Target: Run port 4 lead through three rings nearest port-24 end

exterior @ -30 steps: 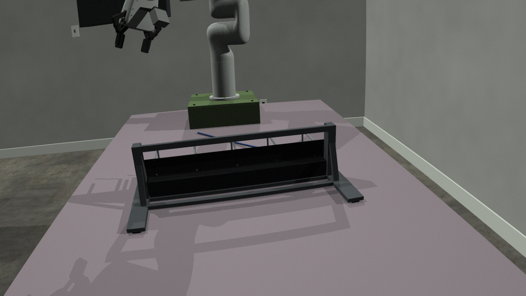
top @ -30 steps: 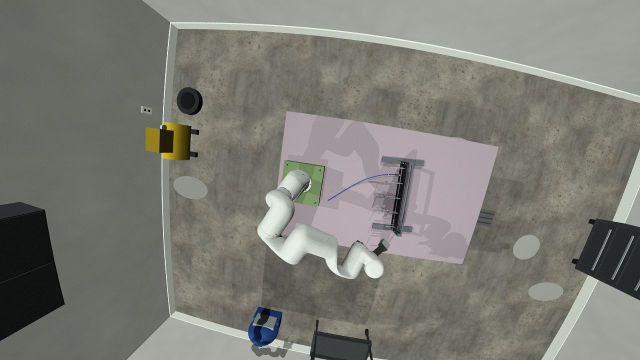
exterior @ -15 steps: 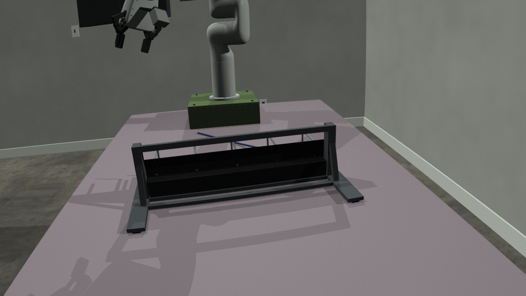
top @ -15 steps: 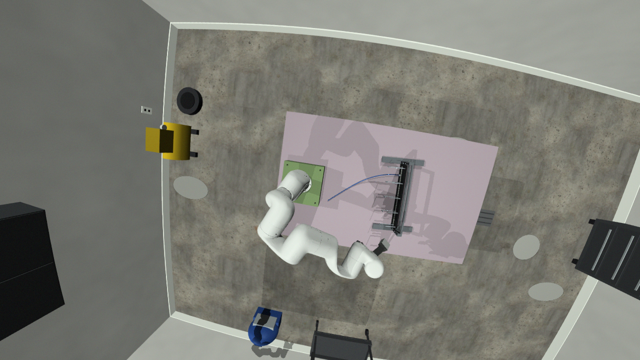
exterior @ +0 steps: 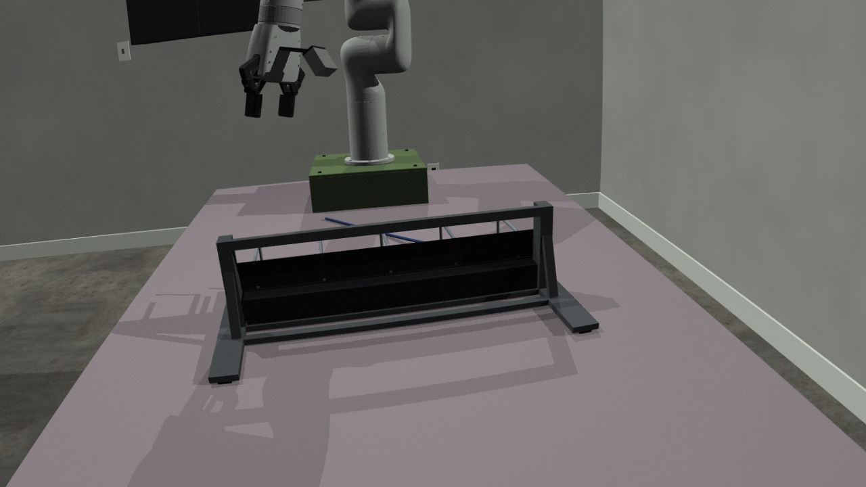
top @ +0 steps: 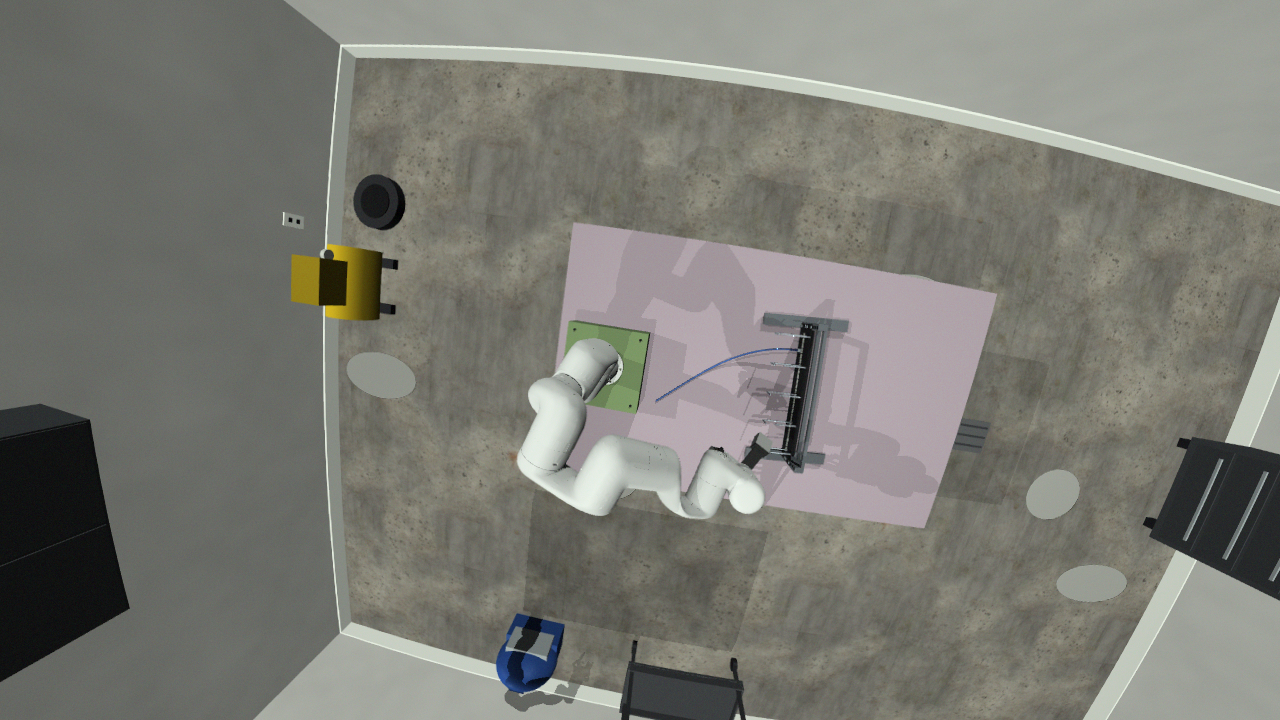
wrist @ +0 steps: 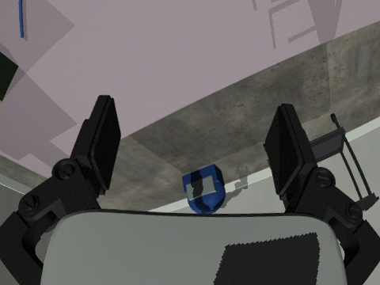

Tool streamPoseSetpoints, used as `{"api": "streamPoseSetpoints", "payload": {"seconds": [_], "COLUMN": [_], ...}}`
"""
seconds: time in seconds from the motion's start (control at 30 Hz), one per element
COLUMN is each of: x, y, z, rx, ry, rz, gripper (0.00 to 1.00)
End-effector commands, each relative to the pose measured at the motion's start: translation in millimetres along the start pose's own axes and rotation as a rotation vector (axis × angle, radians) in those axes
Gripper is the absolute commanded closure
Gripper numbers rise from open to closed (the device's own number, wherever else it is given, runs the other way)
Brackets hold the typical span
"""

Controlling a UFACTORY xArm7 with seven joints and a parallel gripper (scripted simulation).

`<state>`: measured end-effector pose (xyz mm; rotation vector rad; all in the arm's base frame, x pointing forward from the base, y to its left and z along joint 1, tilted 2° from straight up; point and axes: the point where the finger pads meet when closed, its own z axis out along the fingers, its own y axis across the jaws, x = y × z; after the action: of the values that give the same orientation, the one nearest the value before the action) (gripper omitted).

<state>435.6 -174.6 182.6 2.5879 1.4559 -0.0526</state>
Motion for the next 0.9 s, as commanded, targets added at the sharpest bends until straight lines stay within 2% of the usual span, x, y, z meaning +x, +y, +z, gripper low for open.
{"api": "streamPoseSetpoints", "payload": {"seconds": [0.0,0.03,0.27,0.5,0.57,0.63,0.87], "x": [17.6,32.3,60.5,83.3,83.3,90.7,91.3], "y": [-14.5,-32.2,-74.6,-125.1,-125.1,-149.1,-151.6], "z": [10.4,21.8,46.0,70.6,70.6,81.1,82.2], "rx": [0.013,0.033,0.077,0.125,0.125,0.146,0.148], "ry": [0.026,0.045,0.085,0.121,0.121,0.135,0.136], "rz": [-0.049,-0.097,-0.198,-0.305,-0.305,-0.352,-0.357], "gripper": [0.00,0.00,0.00,0.00,0.00,0.00,0.00]}}
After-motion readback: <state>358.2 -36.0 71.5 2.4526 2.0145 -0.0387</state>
